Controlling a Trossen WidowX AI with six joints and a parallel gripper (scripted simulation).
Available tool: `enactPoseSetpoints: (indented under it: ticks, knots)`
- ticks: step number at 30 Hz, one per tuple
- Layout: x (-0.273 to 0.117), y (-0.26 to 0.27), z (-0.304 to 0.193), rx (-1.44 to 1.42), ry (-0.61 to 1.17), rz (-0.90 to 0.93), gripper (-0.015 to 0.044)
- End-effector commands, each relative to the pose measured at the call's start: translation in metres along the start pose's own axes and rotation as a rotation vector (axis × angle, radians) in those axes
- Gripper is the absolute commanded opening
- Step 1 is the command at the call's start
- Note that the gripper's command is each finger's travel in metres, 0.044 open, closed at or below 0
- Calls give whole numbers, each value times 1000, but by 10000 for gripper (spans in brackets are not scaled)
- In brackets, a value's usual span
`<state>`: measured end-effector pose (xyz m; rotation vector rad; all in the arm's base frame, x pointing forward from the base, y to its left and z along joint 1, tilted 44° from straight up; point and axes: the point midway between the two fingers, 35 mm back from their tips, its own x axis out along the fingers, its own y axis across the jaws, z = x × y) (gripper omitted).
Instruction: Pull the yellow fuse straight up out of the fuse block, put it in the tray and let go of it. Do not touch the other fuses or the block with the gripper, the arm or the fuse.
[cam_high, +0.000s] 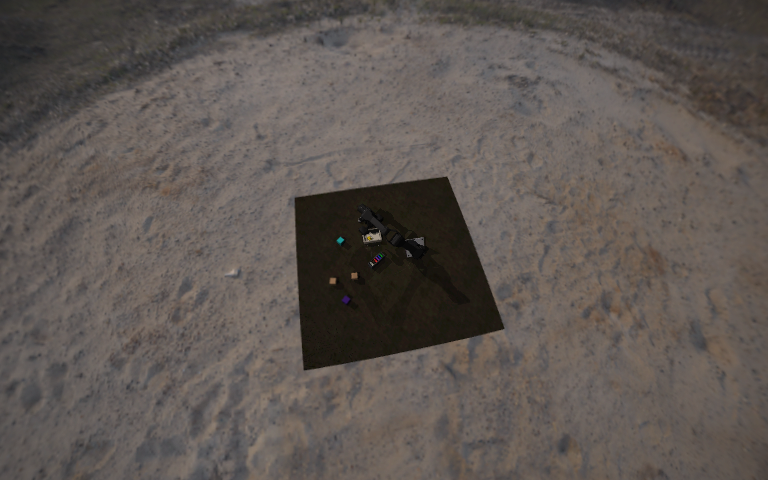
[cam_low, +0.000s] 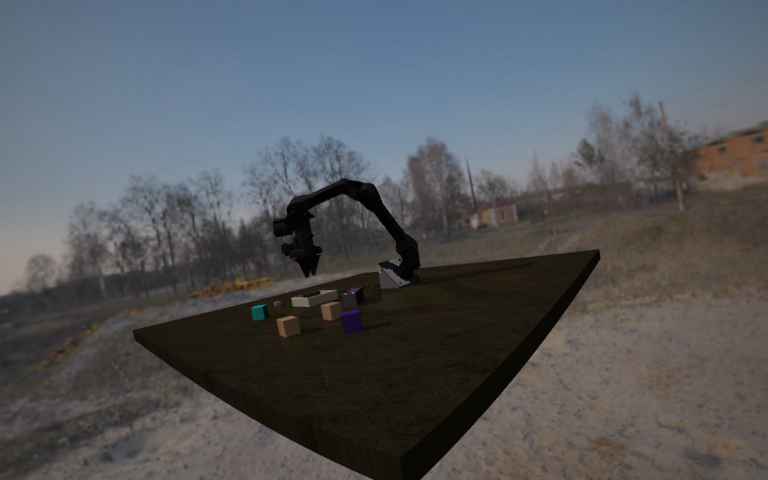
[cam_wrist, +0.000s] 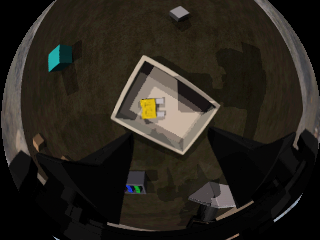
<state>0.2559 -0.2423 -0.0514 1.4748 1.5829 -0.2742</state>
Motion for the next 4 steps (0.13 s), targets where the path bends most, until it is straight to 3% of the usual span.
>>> enactPoseSetpoints:
  ticks: [1,4]
  knots:
    - [0,0,0,0,0,0,330]
    - [0,0,0,0,0,0,330]
